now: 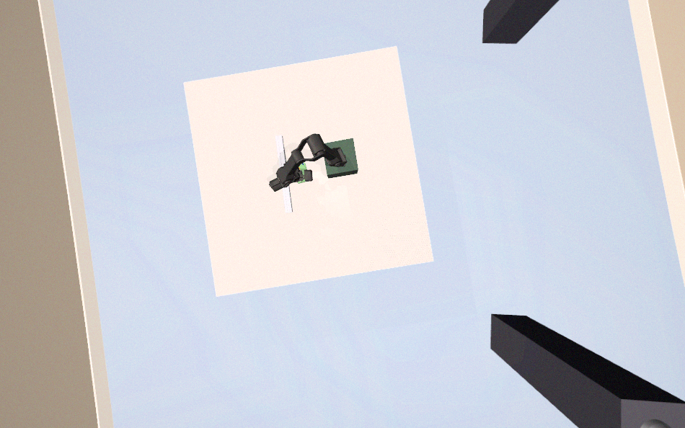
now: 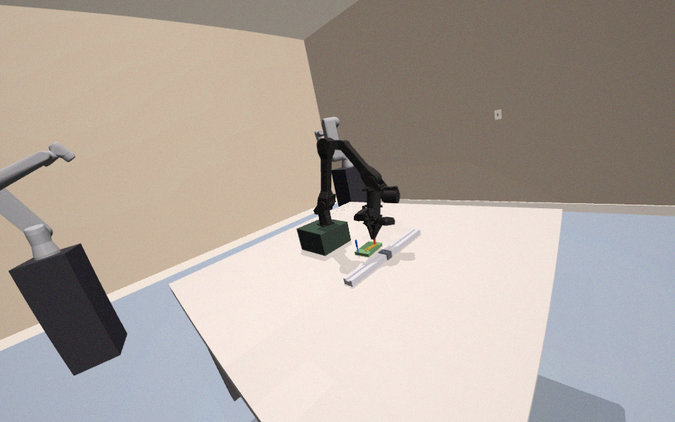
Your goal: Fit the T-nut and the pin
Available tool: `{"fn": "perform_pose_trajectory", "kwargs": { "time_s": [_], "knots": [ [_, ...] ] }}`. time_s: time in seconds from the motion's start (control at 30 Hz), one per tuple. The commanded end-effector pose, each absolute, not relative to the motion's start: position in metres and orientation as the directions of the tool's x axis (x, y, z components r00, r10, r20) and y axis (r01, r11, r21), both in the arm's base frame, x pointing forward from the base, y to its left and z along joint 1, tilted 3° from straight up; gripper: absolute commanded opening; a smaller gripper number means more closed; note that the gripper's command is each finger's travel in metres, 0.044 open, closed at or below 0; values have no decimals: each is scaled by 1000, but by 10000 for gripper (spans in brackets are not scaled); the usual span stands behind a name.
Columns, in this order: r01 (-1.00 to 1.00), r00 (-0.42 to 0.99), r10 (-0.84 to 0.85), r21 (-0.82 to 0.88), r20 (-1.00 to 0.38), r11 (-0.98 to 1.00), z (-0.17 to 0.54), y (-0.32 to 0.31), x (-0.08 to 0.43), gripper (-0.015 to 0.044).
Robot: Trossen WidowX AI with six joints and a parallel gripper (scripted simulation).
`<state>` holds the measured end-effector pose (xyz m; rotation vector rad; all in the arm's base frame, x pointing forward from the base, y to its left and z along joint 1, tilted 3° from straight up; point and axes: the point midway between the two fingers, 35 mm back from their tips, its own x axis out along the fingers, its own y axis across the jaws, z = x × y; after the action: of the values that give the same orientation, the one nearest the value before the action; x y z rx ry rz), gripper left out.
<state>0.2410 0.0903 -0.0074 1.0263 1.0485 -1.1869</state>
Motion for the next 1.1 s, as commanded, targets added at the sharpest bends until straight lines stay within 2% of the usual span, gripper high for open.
{"fn": "perform_pose_trajectory", "kwargs": {
  "time_s": [0.0, 1.07],
  "knots": [
    [992, 87, -204, 66, -975, 111, -7, 91, 242, -150],
    [992, 88, -204, 66, -975, 111, 39, 92, 245, -150]
  ]
}}
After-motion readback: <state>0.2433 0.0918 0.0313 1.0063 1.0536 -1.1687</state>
